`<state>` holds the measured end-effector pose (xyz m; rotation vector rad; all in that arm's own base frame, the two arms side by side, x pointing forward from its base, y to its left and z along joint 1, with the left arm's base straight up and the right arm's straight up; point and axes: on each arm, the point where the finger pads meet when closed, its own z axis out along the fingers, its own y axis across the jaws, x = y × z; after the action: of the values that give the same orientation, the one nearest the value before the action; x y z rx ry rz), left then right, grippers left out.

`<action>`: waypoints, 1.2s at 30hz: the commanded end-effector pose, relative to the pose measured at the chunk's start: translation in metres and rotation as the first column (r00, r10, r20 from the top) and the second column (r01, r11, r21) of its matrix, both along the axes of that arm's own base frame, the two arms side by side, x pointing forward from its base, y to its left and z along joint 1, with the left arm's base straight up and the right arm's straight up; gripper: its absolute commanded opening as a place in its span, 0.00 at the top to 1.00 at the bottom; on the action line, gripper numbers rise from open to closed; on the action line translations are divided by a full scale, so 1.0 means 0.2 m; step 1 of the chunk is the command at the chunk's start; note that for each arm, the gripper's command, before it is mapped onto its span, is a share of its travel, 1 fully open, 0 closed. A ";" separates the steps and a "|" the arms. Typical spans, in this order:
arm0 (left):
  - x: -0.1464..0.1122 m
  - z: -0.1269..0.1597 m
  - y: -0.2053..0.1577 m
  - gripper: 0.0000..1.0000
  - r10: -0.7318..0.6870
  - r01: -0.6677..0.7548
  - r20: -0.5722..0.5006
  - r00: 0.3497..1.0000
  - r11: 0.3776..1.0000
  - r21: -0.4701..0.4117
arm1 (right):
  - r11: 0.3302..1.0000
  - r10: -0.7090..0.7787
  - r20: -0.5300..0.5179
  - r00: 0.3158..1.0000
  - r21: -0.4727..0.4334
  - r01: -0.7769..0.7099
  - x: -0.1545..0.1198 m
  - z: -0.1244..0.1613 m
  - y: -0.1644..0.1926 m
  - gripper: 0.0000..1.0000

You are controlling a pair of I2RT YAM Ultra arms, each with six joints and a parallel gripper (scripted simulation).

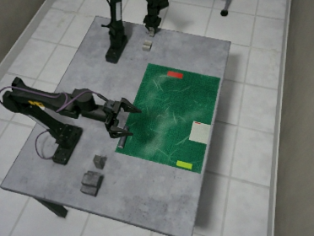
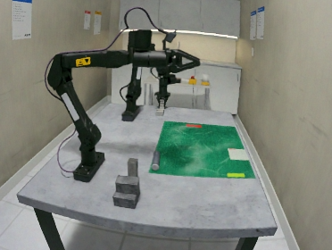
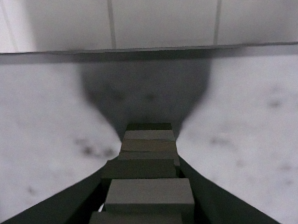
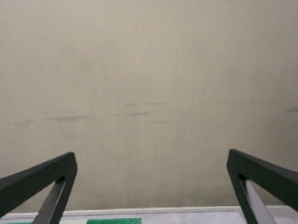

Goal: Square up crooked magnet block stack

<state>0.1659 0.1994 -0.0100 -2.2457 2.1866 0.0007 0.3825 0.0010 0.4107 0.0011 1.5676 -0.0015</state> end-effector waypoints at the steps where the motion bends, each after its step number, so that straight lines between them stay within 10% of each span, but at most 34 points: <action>1: 0.03 0.07 0.04 0.68 -0.009 0.007 0.030 1.000 0.999 0.044 | 1.000 -0.015 0.044 0.999 -0.009 0.016 -0.03 0.11 -0.02 0.00; 36: 0.03 0.07 0.03 0.71 -0.008 0.007 0.026 1.000 0.999 0.039 | 1.000 -0.015 0.044 0.999 -0.009 0.016 -0.03 0.11 -0.02 0.00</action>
<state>0.1669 0.1992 -0.0100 -2.2407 2.1894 0.0008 0.3825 0.0010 0.4107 0.0011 1.5676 -0.0015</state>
